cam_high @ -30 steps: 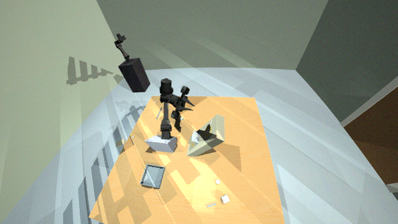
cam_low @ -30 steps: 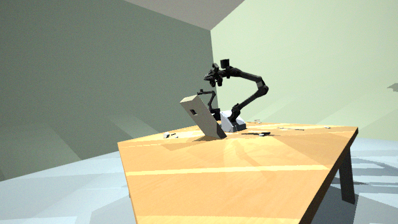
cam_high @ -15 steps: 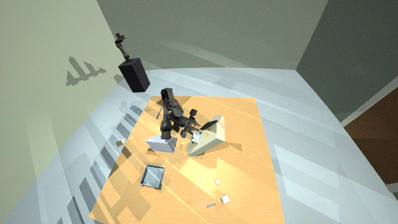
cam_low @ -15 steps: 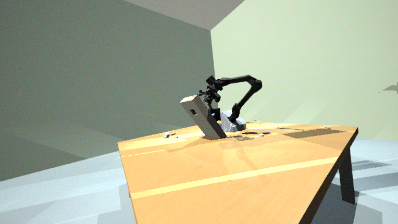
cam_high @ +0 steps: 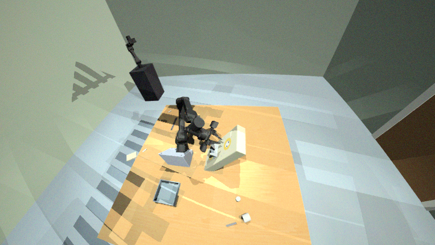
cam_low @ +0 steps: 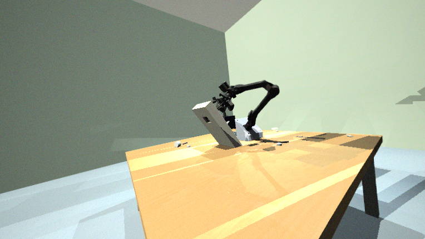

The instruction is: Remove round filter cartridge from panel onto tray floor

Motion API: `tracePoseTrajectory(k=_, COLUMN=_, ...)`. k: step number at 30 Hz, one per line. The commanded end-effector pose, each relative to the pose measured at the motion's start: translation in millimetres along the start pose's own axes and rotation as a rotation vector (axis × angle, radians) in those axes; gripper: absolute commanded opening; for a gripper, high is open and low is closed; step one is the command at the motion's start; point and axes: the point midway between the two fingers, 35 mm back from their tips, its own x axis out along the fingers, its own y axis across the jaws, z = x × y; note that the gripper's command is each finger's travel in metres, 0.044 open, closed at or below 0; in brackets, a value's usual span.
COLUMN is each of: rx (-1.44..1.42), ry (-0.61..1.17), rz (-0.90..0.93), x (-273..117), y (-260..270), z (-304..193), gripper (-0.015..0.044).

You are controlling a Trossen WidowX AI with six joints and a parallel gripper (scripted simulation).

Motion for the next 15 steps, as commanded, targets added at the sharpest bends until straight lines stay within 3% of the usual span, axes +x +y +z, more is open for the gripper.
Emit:
tracePoseTrajectory(k=1, rx=0.005, ry=-0.001, rz=0.004, x=6.3, y=1.3, z=0.3, gripper=0.0101)
tracePoseTrajectory(k=15, rx=0.005, ry=0.000, rz=0.000, x=28.8, y=0.0, z=1.0, gripper=0.0101)
